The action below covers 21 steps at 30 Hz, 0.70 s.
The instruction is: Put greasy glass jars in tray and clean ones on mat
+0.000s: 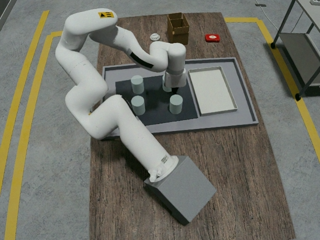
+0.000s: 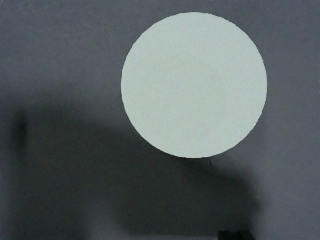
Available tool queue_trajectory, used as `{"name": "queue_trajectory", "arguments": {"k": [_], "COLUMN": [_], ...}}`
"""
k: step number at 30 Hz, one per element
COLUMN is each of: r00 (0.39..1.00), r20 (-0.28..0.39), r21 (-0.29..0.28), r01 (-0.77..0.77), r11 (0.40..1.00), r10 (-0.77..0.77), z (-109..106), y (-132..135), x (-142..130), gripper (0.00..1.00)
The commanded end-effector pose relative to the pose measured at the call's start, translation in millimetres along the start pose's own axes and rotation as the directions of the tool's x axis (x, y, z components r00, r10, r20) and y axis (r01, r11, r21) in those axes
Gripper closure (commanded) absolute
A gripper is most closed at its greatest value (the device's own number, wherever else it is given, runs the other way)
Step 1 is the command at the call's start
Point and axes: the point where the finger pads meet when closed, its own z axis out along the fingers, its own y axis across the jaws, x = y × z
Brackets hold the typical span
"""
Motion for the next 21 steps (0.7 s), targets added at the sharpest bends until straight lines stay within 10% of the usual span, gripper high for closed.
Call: {"name": "queue_trajectory", "arguments": {"k": [1,15,21], "r00": [1.0,1.0,1.0], "r20": [-0.003,-0.003,-0.003], "r21": [-0.003,-0.003,-0.003], "r01": [0.0,0.0,0.0], "r11": [1.0,1.0,1.0], "r10": [0.0,0.0,0.0], "z": [-1.4,-77.8,-77.8], "y": [1.1,0.9,-15.6], "x": [0.9,0.7,1.7], "gripper": [1.0,1.0,1.0]}}
